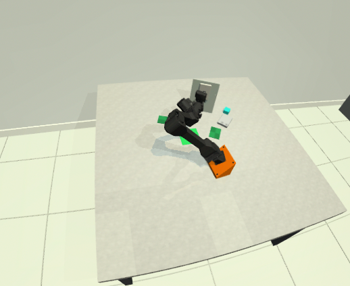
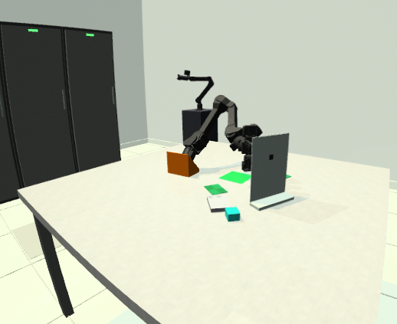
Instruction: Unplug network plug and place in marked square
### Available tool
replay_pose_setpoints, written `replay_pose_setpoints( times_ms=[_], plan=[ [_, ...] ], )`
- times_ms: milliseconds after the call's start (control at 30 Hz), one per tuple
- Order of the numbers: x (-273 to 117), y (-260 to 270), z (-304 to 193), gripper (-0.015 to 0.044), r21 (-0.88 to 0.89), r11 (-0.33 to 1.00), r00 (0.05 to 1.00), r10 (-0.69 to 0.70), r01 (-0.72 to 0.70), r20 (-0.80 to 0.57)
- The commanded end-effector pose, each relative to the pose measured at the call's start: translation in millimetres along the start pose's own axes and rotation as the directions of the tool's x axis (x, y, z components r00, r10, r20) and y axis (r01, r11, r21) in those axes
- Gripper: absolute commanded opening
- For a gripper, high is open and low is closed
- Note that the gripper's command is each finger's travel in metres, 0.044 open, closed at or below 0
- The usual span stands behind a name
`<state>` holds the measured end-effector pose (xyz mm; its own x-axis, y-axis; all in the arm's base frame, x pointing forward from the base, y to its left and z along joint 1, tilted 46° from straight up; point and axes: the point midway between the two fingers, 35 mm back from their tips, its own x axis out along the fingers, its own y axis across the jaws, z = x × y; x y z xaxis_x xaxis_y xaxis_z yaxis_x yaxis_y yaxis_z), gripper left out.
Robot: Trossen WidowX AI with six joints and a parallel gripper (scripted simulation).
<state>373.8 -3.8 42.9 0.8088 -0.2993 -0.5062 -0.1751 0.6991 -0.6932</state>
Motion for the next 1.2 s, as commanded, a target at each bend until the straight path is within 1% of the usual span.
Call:
replay_pose_setpoints(
  times_ms=[0,1033,1167],
  plan=[
    [6.0,-1.7,3.5,0.0156,0.000,1.000,1.000,-0.002,0.002,0.004],
    [46.4,-1.5,12.8,0.0156,0.000,1.000,1.000,-0.005,0.005,0.006],
    [46.4,-1.5,12.8,0.0129,0.000,1.000,1.000,-0.005,0.005,0.006]
  ],
)
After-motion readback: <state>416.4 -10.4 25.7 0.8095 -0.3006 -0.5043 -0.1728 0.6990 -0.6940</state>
